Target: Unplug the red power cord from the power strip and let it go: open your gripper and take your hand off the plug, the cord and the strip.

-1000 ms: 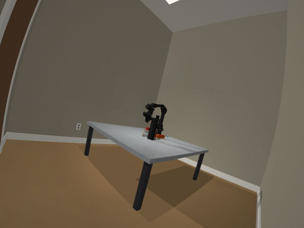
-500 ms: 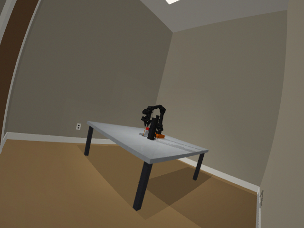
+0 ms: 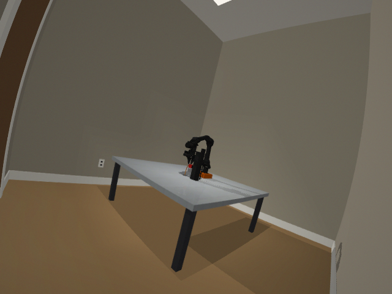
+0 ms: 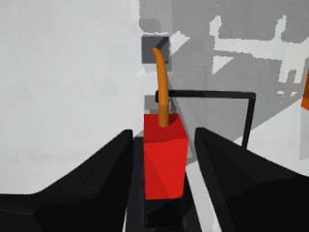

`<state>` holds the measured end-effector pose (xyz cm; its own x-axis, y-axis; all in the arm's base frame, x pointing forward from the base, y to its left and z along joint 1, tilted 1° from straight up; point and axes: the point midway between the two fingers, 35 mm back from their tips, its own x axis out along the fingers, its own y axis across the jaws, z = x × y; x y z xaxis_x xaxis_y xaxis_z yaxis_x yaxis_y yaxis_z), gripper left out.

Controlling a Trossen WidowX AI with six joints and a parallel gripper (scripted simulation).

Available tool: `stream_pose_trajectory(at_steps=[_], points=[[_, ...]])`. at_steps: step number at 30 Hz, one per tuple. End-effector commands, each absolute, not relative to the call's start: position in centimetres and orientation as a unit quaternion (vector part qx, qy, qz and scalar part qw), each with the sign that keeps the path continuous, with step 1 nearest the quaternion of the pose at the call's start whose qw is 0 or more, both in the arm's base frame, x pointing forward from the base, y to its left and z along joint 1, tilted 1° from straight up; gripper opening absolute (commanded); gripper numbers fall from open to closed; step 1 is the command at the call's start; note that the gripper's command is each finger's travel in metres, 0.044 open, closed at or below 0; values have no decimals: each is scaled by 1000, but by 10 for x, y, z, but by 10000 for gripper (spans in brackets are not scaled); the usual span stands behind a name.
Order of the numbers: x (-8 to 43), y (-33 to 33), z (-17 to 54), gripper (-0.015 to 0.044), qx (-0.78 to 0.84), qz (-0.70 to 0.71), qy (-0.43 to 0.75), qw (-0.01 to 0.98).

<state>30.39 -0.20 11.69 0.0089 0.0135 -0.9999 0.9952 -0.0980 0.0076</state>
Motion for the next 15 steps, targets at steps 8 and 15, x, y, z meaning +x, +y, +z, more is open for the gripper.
stream_pose_trajectory(at_steps=[8, 15], points=[[304, 13, 117, 160, 530, -520, 475, 472], [304, 13, 109, 160, 530, -520, 475, 472]])
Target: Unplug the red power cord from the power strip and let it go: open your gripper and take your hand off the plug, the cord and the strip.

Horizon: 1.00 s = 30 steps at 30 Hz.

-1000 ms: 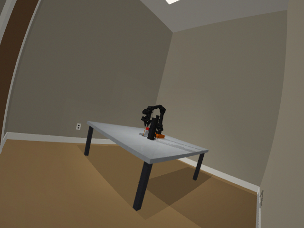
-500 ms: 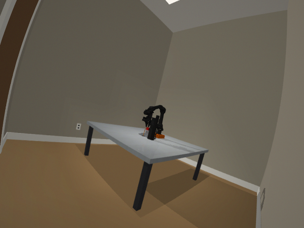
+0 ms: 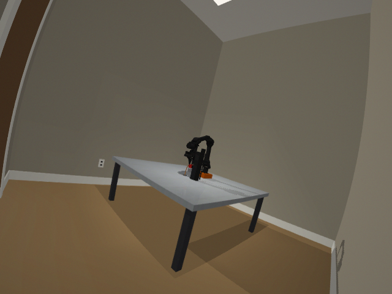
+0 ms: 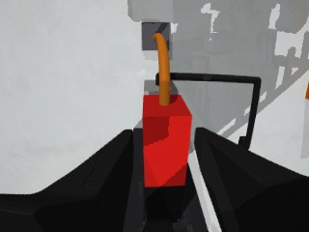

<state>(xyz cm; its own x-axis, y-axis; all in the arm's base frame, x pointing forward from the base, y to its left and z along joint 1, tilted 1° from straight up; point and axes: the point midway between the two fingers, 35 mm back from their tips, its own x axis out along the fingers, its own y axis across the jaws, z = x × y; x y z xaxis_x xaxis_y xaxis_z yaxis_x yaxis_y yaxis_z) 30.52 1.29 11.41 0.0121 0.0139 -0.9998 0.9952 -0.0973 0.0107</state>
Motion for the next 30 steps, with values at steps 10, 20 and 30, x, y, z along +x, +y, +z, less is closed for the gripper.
stream_pose_trajectory(at_steps=[10, 20, 30], points=[[305, 13, 107, 55, 529, -518, 477, 473], [305, 12, 107, 0, 529, -518, 477, 473], [305, -2, 107, 0, 529, -519, 476, 474]])
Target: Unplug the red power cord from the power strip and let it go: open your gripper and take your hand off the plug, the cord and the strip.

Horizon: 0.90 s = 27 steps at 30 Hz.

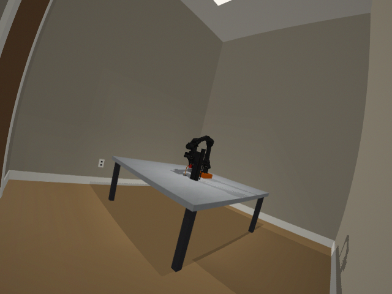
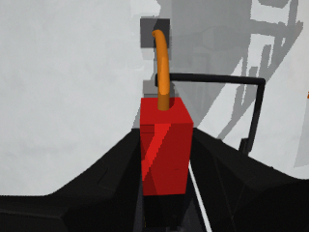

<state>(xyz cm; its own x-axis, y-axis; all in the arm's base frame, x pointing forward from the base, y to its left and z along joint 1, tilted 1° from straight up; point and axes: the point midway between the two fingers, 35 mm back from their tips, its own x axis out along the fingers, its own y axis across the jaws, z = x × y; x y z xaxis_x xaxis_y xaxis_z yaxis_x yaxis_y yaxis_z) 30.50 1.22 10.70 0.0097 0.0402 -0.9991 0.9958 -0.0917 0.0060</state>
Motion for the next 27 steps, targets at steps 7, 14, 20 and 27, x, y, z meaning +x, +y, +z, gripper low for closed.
stream_pose_trajectory(at_steps=[7, 14, 20, 27], points=[[304, -14, 107, 0, 529, -519, 476, 474], [303, -25, 107, 0, 529, -520, 475, 473], [301, -35, 106, 0, 529, -520, 475, 473], [301, -25, 105, 105, 529, -521, 475, 472]])
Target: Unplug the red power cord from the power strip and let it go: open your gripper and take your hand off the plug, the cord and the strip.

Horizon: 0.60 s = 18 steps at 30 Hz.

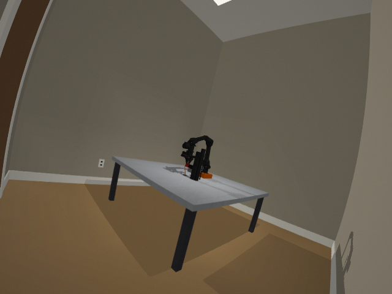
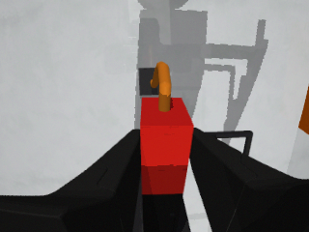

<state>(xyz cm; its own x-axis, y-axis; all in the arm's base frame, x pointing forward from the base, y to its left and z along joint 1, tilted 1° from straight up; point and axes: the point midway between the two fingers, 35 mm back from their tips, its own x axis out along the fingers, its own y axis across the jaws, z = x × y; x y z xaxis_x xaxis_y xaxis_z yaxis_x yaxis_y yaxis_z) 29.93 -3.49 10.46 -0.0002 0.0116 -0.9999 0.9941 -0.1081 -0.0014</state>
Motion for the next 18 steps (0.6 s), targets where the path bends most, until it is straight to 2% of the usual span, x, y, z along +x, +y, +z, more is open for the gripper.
stream_pose_trajectory(at_steps=[1, 9, 13, 18], points=[[301, -24, 105, 131, 529, -521, 475, 472], [301, -24, 105, 341, 529, -521, 475, 472], [300, -45, 109, 440, 529, -521, 474, 473], [294, -84, 117, 440, 528, -522, 474, 473]])
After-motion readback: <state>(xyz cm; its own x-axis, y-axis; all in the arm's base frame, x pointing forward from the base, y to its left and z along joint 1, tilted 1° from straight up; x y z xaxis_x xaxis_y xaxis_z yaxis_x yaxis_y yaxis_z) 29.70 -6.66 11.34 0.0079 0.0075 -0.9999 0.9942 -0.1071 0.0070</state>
